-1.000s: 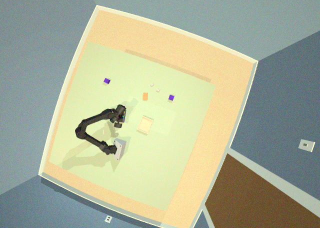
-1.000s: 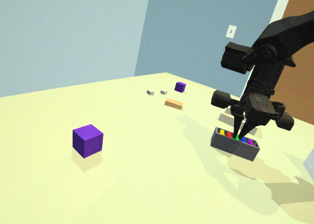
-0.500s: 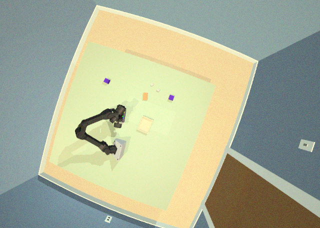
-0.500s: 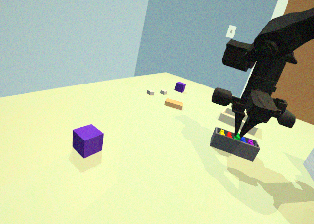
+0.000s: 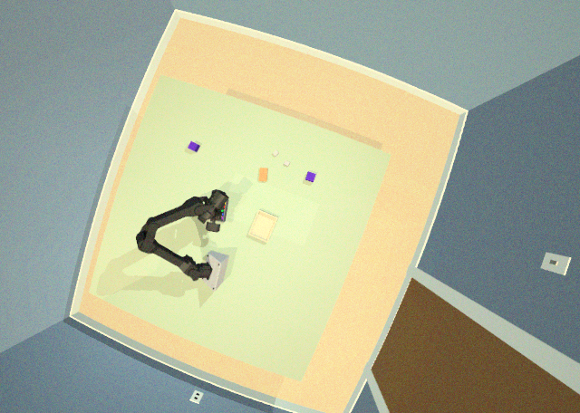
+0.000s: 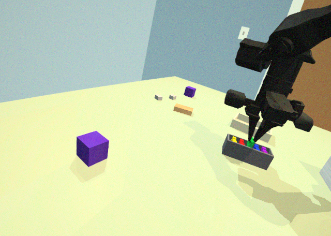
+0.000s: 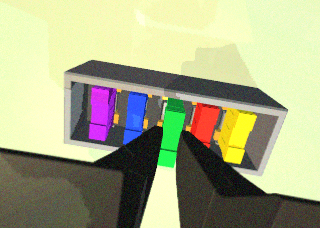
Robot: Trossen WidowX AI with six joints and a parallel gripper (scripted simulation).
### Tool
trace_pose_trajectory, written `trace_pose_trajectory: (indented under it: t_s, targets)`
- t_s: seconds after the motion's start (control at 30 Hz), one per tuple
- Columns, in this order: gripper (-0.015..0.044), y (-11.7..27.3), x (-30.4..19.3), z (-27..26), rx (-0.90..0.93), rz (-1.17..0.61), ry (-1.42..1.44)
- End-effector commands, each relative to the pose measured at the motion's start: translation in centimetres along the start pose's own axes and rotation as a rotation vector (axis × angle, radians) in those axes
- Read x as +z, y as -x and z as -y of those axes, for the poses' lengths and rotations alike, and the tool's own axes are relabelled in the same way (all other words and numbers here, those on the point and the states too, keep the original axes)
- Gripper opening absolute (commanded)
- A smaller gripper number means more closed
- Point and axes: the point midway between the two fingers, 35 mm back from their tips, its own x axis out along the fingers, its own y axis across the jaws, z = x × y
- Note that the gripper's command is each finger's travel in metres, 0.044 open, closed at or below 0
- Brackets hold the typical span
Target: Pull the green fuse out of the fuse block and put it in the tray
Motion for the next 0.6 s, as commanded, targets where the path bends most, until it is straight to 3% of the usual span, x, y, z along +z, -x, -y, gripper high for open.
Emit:
trace_pose_trajectory:
  t_s: [0.0,0.57]
  targets:
    - [0.0000,0.24,-0.05,0.02,0.001,-0.005,0.003]
    - [0.0000,1.07,-0.04,0.01,0.001,-0.004,0.003]
